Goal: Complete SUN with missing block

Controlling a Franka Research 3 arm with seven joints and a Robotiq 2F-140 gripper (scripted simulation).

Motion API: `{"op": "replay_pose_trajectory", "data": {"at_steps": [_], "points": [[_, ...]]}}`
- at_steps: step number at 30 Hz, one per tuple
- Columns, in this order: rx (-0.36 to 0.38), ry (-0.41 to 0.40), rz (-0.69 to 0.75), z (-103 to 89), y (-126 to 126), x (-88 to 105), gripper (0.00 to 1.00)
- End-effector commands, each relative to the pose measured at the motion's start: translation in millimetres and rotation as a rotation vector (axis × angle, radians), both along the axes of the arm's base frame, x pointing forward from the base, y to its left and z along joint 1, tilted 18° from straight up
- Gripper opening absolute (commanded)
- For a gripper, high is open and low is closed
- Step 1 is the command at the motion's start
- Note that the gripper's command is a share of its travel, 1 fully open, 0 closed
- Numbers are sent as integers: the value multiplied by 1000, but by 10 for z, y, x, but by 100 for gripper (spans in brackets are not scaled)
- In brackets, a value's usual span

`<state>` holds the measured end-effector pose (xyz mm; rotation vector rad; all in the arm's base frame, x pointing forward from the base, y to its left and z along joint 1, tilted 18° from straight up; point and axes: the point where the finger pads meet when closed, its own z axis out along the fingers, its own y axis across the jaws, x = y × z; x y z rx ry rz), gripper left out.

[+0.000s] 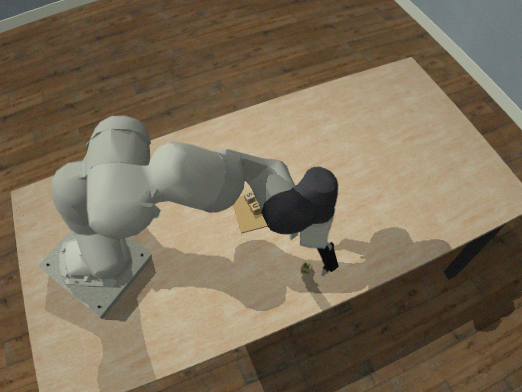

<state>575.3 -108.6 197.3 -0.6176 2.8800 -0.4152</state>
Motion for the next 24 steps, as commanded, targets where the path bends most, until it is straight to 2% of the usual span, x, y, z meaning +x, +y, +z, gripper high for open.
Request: {"op": "replay_pose_trajectory", "data": {"at_steps": [1,24], "points": [[33,-33,-131,-15,8,5,100],[103,-103,-421,-43,6,8,100]]}}
